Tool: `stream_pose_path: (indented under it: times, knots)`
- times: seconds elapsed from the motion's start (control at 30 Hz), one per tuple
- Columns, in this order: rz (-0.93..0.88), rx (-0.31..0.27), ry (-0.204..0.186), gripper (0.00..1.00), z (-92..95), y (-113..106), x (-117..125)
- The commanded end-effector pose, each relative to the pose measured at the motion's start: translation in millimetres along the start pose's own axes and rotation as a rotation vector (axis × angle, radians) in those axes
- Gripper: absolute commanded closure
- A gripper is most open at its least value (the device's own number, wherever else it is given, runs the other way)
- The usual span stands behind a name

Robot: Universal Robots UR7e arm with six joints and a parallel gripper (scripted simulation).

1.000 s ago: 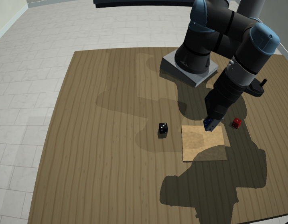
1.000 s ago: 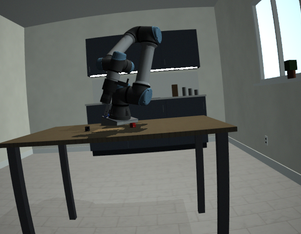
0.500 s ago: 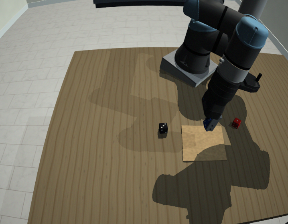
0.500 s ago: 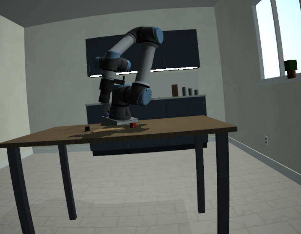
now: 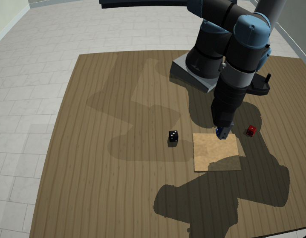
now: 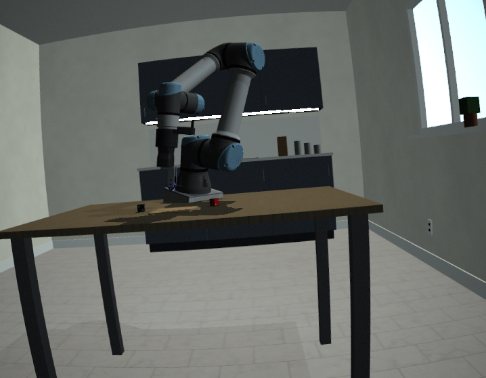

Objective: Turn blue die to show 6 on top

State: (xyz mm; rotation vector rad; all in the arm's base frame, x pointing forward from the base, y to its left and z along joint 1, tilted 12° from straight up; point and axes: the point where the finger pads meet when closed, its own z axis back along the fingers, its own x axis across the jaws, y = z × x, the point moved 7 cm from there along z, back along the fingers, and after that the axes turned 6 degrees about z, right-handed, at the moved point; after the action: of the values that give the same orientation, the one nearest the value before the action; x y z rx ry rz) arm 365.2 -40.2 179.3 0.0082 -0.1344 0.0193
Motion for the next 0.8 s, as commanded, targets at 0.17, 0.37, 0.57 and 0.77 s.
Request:
stream_pose_path:
  times: [0.17, 0.37, 0.57, 0.77]
  knots:
    - [0.000, 0.125, -0.022, 0.51, 1.0, -11.2, -0.6]
    - [-0.001, 0.138, -0.026, 0.51, 1.4, -12.4, -0.5]
    - [0.003, 0.200, -0.024, 0.51, -1.2, -16.8, -1.4]
    - [0.005, 0.294, -0.030, 0.51, -3.6, -24.1, -2.4]
